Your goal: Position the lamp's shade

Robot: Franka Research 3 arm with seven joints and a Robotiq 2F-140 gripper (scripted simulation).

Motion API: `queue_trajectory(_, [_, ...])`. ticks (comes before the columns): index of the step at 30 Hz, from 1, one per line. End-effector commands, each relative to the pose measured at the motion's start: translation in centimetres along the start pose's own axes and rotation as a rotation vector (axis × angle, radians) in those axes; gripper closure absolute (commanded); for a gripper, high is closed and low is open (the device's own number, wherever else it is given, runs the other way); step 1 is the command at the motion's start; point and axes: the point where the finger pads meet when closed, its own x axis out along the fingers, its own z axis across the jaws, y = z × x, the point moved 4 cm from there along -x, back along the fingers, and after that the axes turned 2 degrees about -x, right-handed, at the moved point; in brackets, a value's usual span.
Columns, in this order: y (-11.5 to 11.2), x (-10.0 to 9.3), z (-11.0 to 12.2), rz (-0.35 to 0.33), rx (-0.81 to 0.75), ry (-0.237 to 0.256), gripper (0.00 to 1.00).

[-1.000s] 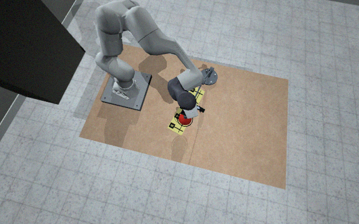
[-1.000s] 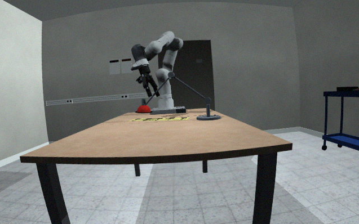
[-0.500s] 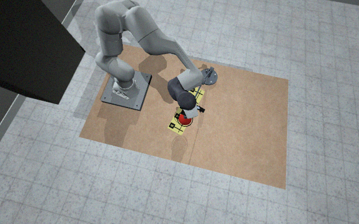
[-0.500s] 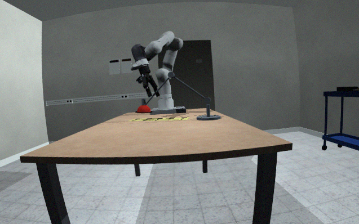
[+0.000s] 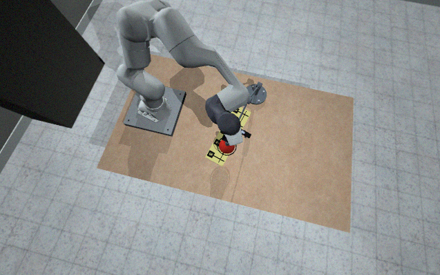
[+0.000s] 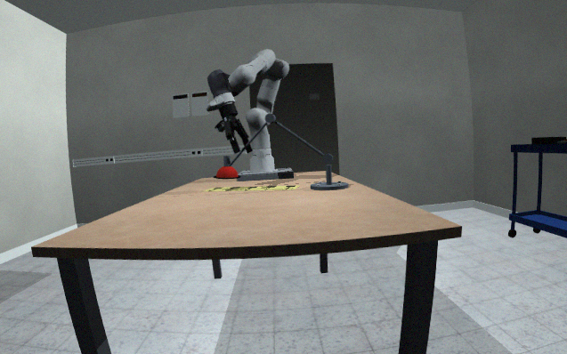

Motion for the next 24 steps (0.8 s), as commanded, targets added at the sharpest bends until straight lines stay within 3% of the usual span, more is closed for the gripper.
queue_trajectory(1, [0.0, 0.0, 0.0, 0.0, 0.0, 0.0, 0.0])
queue_trajectory(24, [0.2, -8.6, -0.3, 0.002, -0.003, 0.008, 0.0])
